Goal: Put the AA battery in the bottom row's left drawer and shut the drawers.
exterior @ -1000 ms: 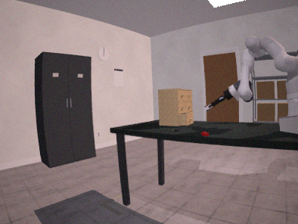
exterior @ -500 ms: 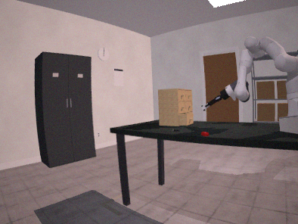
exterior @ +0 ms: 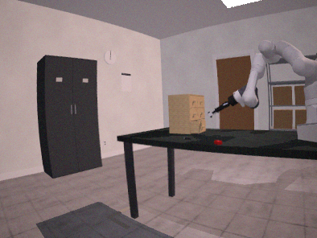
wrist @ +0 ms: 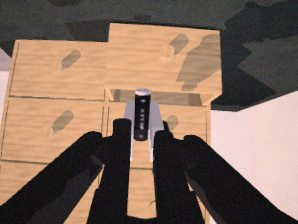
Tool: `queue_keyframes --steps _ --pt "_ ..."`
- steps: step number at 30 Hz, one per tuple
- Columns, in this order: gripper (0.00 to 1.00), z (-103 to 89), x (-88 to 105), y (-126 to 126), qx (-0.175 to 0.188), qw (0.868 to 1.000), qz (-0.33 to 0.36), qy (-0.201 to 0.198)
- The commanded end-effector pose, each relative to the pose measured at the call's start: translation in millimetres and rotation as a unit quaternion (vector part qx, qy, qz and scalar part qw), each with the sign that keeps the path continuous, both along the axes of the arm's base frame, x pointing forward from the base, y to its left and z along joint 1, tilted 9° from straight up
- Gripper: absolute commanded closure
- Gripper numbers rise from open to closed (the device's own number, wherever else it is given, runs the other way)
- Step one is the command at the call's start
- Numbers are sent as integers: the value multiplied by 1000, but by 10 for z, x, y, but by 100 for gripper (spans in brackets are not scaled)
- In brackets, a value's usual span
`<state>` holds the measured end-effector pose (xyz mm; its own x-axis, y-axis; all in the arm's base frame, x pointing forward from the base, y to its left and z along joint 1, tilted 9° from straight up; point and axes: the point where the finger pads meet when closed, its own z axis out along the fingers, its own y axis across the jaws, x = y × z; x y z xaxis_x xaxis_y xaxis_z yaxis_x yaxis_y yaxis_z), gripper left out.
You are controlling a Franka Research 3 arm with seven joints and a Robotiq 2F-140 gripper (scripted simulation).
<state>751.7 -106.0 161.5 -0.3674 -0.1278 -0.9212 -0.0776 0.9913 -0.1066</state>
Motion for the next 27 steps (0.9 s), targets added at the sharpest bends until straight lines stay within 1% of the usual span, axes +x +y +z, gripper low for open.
queue_keyframes --steps 1,9,11,20,27 --pt "85 -38 146 26 1 1000 0 8" --pt "85 0 456 54 1 1000 0 8" --pt "85 0 456 54 1 1000 0 8" --pt "85 33 725 79 1 1000 0 8" --pt "85 47 841 90 1 1000 0 8"
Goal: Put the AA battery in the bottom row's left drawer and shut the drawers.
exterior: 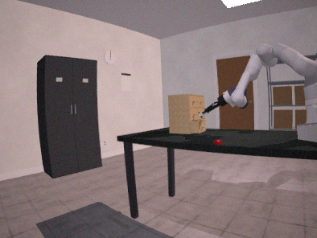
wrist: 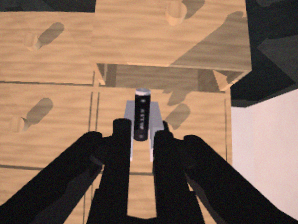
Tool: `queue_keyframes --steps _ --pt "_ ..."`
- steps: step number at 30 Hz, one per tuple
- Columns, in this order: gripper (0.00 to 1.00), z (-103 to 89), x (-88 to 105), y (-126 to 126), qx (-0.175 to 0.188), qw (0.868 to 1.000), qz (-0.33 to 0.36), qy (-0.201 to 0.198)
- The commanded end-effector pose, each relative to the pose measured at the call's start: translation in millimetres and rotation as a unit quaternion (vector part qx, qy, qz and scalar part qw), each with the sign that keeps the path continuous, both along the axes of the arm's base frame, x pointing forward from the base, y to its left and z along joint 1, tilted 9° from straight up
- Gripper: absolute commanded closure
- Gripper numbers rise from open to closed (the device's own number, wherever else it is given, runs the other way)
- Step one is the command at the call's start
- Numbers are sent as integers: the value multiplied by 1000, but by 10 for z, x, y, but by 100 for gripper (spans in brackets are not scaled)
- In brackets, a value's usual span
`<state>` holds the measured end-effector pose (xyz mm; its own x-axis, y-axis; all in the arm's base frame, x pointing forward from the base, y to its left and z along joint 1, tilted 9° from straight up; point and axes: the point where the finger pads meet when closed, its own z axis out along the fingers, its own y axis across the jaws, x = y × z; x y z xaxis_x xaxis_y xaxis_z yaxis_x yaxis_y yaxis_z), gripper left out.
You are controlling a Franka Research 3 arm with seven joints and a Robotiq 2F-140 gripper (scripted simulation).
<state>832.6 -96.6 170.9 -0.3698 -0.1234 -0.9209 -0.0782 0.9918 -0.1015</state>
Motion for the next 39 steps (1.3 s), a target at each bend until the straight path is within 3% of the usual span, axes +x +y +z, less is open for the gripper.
queue_keyframes --steps 1,12,39 --pt "85 -46 32 -3 -1 1000 0 7" --pt "85 -36 118 4 -1 1000 0 7" --pt "85 -36 122 5 -1 1000 0 7"
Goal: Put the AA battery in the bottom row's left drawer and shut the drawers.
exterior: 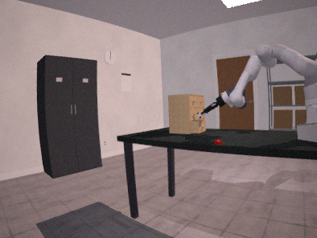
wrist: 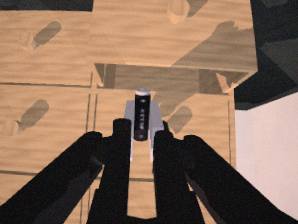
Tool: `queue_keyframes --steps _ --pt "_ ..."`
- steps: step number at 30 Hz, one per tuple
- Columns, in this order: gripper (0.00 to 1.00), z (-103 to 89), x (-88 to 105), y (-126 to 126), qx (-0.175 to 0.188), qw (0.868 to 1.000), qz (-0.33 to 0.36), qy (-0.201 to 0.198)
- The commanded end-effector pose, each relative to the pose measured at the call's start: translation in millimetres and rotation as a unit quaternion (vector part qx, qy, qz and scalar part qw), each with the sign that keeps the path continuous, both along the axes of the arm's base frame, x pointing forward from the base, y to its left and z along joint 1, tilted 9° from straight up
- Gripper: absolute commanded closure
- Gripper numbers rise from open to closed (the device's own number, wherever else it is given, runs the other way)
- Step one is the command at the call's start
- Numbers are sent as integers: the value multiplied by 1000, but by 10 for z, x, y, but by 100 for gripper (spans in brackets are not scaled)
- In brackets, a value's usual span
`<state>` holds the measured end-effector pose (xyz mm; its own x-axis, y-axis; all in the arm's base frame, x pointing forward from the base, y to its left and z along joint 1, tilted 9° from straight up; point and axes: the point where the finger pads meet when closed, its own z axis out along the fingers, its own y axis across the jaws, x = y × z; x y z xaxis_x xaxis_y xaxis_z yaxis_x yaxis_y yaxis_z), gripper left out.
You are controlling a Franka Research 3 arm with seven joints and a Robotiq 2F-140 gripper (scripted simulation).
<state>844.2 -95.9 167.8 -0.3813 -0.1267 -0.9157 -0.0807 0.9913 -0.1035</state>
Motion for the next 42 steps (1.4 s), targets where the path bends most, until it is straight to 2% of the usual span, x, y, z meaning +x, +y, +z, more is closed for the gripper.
queue_keyframes --steps 1,17,39,42 --pt "85 -5 6 -2 0 1000 -1 1" --pt "85 -192 30 -20 0 1000 -1 1" --pt "85 -198 31 -20 0 1000 -1 1" --pt "81 -198 31 -20 0 1000 -1 1"
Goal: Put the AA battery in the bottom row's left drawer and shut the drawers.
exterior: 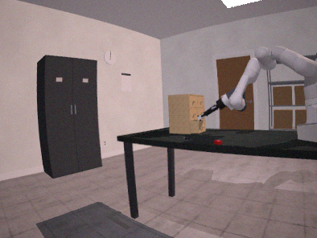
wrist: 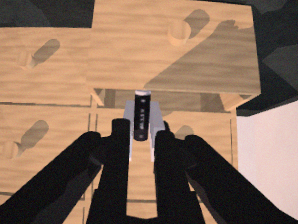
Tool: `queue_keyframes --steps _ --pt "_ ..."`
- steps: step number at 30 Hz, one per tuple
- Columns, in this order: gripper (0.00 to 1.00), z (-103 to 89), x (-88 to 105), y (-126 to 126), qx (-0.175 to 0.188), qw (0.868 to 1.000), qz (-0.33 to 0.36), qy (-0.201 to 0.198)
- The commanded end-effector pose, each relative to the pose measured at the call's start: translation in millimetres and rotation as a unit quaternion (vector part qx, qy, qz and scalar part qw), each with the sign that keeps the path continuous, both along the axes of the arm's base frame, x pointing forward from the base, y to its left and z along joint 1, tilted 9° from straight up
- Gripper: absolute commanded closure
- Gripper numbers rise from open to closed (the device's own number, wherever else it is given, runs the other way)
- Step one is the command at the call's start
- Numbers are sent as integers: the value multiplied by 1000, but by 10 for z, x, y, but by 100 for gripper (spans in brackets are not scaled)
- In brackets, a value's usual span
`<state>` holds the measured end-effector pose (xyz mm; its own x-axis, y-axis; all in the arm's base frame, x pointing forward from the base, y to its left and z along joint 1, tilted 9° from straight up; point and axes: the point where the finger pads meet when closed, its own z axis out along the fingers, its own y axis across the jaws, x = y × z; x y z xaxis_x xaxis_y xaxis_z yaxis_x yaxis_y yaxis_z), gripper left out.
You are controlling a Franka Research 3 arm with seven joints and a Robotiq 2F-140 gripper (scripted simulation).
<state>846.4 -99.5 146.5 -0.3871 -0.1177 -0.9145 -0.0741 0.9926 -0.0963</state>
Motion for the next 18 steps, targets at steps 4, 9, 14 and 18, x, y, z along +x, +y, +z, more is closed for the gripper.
queue_keyframes --steps 4,9,14,18 --pt "79 14 9 15 -3 1000 3 -2" --pt "74 14 9 15 -3 1000 3 -2" --pt "0 14 9 15 -3 1000 3 -2" --pt "0 14 9 15 -3 1000 3 -2"
